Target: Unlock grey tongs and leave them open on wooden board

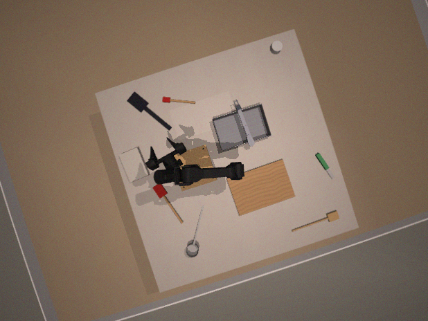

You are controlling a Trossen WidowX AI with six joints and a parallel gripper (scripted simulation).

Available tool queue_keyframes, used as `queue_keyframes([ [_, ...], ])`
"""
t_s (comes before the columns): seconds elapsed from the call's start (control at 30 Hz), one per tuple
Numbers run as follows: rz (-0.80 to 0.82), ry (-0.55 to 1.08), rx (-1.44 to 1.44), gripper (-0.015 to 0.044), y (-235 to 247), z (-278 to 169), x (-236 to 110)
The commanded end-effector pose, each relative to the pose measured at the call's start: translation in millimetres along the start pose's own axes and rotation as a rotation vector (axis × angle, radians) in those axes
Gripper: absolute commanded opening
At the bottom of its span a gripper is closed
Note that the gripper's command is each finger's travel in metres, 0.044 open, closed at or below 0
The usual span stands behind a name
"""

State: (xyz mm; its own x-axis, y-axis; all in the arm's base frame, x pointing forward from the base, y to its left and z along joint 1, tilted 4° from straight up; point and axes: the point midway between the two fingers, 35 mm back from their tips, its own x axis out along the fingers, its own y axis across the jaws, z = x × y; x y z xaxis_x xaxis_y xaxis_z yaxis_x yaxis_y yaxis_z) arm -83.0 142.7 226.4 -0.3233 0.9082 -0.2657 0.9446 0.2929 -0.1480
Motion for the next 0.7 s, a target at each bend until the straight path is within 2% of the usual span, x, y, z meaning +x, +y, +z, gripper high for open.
queue_keyframes([
  [0.0,0.006,-0.001,0.006,0.0374,0,0,1],
  [0.13,0.092,-0.019,0.091,0.0269,5,-4,8],
  [0.17,0.127,-0.026,0.126,0.026,7,-5,12],
  [0.5,0.475,-0.057,0.491,0.026,44,-14,57],
  [0.67,0.666,-0.026,0.733,0.026,81,-14,80],
])
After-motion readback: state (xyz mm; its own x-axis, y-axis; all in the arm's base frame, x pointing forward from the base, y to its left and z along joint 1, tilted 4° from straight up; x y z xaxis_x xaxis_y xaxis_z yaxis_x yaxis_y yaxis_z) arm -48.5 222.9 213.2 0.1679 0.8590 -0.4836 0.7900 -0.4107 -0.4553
